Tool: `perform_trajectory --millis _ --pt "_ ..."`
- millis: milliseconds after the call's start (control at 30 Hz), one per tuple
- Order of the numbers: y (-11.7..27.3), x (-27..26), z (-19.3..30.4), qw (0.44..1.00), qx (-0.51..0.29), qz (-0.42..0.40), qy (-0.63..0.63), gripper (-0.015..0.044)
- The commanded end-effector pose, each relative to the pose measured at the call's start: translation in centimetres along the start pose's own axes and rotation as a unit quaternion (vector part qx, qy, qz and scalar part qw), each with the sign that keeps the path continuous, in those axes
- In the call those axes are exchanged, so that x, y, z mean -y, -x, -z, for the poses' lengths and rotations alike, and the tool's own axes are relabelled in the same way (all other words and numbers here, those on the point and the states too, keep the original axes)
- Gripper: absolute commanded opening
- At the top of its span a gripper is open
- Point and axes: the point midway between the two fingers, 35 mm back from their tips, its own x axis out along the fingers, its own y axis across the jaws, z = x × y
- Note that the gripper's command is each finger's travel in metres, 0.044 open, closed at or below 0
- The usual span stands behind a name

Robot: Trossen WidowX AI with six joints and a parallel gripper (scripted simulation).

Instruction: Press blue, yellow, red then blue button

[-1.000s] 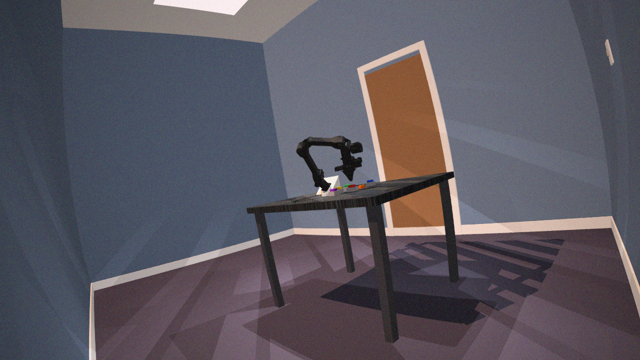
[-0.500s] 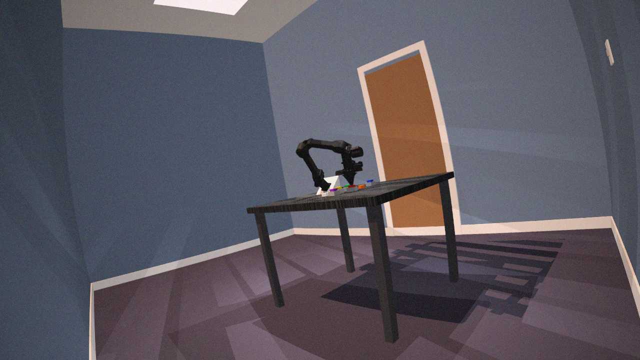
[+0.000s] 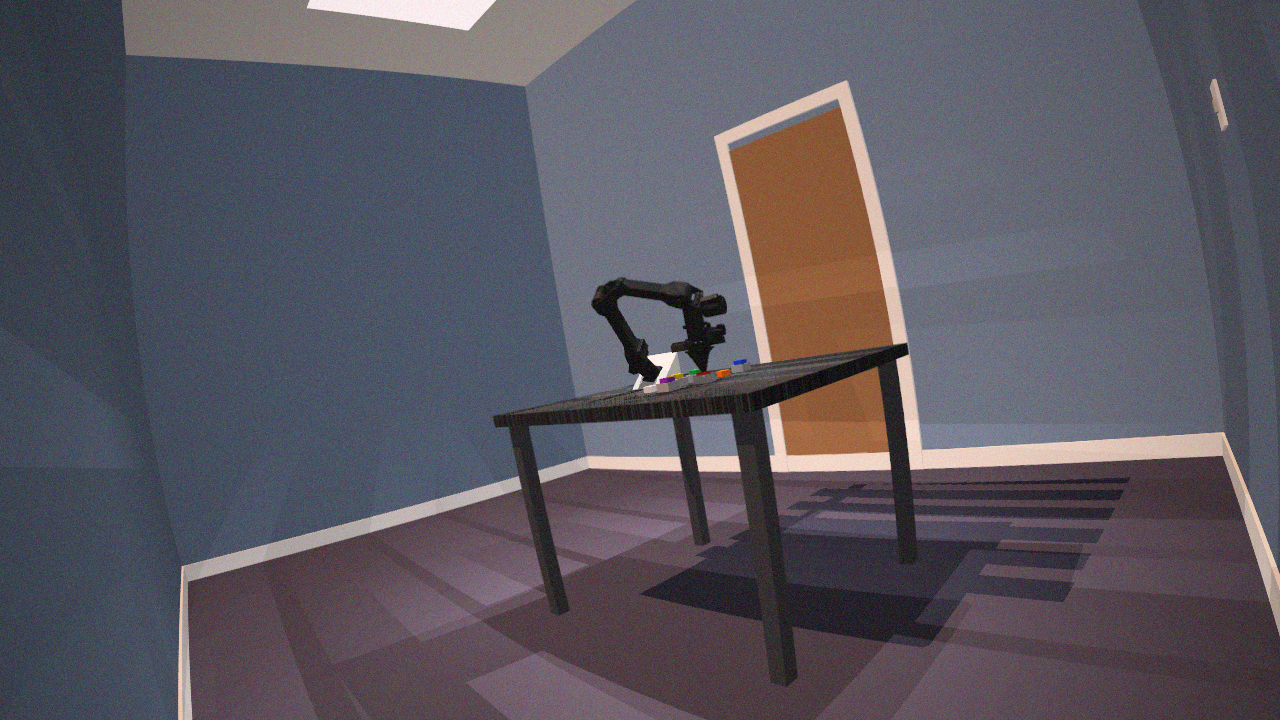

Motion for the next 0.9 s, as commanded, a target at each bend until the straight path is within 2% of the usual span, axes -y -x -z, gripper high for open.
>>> perform_trajectory --millis 0,167,300,500,700,867 --pt "-0.2 0.0 0.2 1.0 -0.002 0.003 0.004 0.002" --pt "-0.2 0.0 0.2 1.0 -0.002 0.003 0.004 0.002" --pt "2.9 0.0 0.1 1.0 -0.002 0.002 0.004 0.002" --pt "3.3 0.0 0.2 1.0 -0.002 0.002 0.004 0.002" --pt "9.1 -0.1 0.1 1.0 -0.003 0.001 0.004 0.002" --pt "9.3 -0.1 0.1 1.0 -0.003 0.002 0.004 0.002"
